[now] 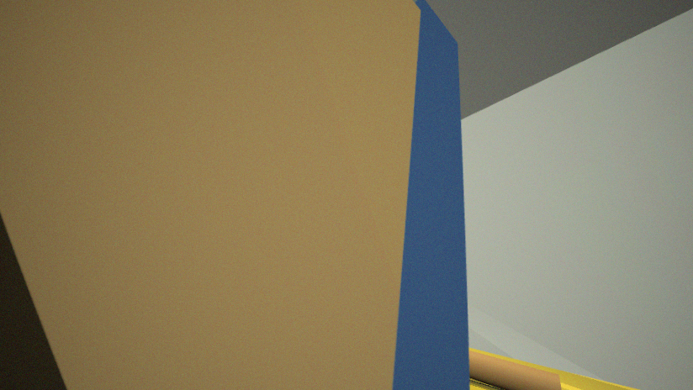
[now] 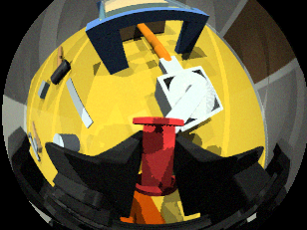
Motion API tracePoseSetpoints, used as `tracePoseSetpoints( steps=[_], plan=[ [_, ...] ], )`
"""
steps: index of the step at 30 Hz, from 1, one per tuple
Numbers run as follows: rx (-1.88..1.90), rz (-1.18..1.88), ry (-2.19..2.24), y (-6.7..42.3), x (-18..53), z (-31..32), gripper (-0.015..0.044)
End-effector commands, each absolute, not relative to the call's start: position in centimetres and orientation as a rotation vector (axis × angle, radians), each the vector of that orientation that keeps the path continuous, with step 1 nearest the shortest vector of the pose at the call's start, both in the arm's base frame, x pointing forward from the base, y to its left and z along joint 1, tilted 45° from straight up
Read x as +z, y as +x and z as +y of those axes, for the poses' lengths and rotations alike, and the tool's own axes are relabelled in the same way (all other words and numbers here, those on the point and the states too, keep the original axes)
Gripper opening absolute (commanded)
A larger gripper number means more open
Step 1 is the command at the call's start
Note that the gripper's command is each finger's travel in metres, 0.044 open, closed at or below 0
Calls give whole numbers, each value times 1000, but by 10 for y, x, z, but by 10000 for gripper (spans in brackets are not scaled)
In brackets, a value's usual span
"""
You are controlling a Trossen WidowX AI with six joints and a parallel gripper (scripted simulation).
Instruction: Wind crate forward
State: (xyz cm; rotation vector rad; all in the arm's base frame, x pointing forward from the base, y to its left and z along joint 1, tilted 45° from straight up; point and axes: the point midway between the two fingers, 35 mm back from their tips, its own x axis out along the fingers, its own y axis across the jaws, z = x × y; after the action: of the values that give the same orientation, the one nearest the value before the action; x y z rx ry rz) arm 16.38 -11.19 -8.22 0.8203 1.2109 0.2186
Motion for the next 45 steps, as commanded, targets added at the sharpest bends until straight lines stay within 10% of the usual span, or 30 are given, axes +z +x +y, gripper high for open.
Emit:
tracePoseSetpoints(
  steps=[1, 45],
  plan=[
    [205, 1248, 812, 153, -91, -117, 0],
    [202, 1250, 809, 128, -119, -150, 0]
  ],
)
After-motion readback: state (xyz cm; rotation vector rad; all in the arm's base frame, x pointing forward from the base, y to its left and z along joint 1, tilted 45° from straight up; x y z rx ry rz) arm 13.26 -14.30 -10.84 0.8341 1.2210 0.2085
